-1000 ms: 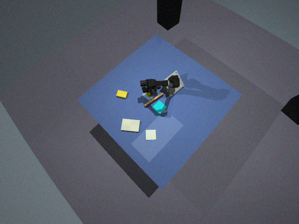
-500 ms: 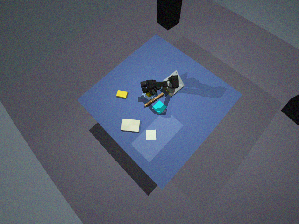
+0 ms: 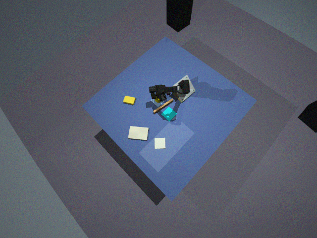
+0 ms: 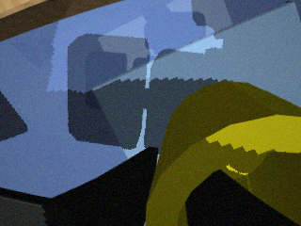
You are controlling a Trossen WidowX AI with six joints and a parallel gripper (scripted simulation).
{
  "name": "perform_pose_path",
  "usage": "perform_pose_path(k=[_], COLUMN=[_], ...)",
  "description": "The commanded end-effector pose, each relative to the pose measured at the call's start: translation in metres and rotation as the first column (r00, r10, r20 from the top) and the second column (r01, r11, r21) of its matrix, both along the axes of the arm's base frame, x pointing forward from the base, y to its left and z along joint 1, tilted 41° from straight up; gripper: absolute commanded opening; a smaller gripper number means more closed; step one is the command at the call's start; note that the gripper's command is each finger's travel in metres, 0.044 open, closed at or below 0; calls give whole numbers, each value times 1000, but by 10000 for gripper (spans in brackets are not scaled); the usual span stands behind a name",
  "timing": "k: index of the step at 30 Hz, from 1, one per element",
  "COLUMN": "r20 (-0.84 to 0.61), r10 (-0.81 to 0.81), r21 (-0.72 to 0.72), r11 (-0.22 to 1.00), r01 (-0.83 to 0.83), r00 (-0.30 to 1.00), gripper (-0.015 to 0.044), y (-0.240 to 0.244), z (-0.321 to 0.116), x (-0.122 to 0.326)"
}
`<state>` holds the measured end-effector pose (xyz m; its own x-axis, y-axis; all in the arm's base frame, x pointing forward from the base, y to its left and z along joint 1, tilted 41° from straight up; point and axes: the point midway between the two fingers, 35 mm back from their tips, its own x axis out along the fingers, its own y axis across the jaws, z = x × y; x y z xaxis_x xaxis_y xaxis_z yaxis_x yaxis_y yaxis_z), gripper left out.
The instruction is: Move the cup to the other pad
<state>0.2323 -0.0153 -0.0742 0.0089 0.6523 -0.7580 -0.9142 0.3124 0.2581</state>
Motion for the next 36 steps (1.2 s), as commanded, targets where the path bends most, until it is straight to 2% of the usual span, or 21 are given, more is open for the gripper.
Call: perform_pose_path(k=[1,6,25,36], r20=[0,0,-3,-2], r10=[0,0,-3,-8], r21=[0,0,0,2], r11=[1000,1000,1000,1000], r01=[0,0,3,8], r00=[1000,1000,1000,1000], gripper=[33,0,0,0], y=[0,0,-43,-43], z=[0,0,47,46], x=[0,0,2,3])
